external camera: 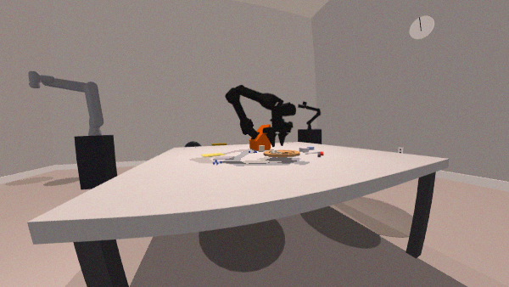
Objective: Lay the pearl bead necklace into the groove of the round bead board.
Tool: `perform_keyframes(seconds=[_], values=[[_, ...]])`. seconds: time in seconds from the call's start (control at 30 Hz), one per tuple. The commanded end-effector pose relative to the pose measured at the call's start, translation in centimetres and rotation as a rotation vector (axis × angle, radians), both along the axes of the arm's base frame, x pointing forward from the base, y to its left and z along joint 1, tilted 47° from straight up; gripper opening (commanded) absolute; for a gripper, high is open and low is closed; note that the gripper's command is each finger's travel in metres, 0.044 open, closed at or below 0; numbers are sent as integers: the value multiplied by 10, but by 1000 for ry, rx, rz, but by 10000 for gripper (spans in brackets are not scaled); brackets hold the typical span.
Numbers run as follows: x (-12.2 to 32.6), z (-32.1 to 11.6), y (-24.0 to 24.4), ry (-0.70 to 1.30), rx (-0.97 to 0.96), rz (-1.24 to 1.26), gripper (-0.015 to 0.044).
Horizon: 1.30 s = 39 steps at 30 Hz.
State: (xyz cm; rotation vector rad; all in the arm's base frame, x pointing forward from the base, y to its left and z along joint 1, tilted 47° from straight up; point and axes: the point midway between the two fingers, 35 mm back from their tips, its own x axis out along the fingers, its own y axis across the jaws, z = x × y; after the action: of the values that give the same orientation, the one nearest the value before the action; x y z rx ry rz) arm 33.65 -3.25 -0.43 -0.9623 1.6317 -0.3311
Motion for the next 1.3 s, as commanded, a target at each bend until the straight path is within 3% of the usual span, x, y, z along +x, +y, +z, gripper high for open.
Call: perform_keyframes(seconds=[0.0,0.2,1.27], values=[[-53,4,7,-528,-13,-524,380],[-65,5,8,-711,-19,-694,380],[-63,-7,-5,-714,-14,-694,380]])
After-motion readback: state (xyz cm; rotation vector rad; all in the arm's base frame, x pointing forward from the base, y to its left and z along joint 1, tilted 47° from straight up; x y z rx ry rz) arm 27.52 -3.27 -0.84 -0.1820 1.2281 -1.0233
